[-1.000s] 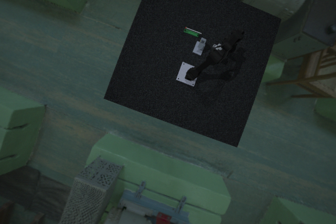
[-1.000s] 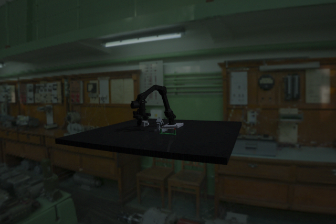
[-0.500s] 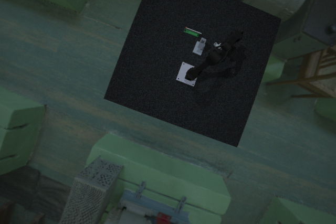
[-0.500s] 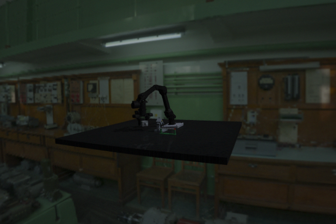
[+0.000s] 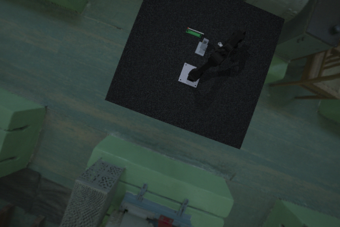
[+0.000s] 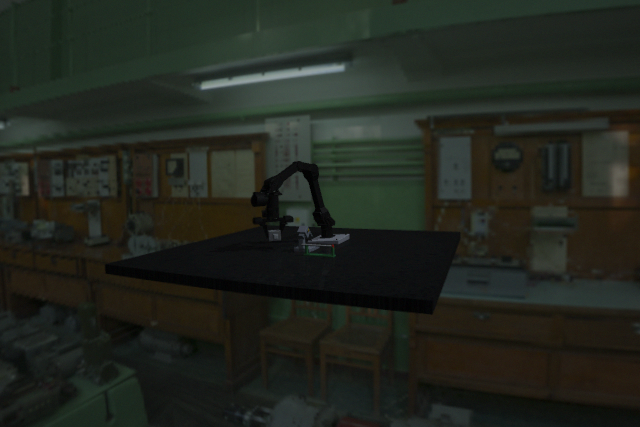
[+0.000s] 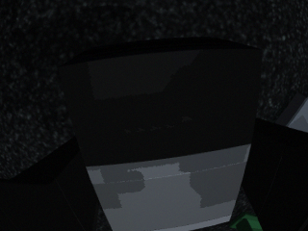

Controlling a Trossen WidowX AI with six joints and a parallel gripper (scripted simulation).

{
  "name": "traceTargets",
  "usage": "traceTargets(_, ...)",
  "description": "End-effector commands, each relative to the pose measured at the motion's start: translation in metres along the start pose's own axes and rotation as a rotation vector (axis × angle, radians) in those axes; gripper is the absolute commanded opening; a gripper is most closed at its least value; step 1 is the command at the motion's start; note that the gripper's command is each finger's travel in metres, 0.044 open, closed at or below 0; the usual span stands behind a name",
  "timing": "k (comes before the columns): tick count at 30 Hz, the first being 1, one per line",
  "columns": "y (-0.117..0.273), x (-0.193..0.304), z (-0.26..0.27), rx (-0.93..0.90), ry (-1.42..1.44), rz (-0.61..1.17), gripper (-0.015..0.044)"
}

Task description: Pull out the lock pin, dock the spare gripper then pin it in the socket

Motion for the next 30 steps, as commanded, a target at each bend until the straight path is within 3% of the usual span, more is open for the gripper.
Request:
traceTargets(1, 0.001, 0.0, -0.001, -0.005, -0.086, 0.001, 0.0)
traceTargets(30, 0.002, 0.001, -0.011, -0.004, -0.784, 0.002, 0.0)
Point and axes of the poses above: the point midway between the two fingers, 35 mm back from their tips, its own y axis back along the fingers, its own z axis across the jaws, x = y × z, the point moved 10 cm from there along y, back along the fingers, and after that the axes turned 5 degrees about -y, right-handed, at the moved point
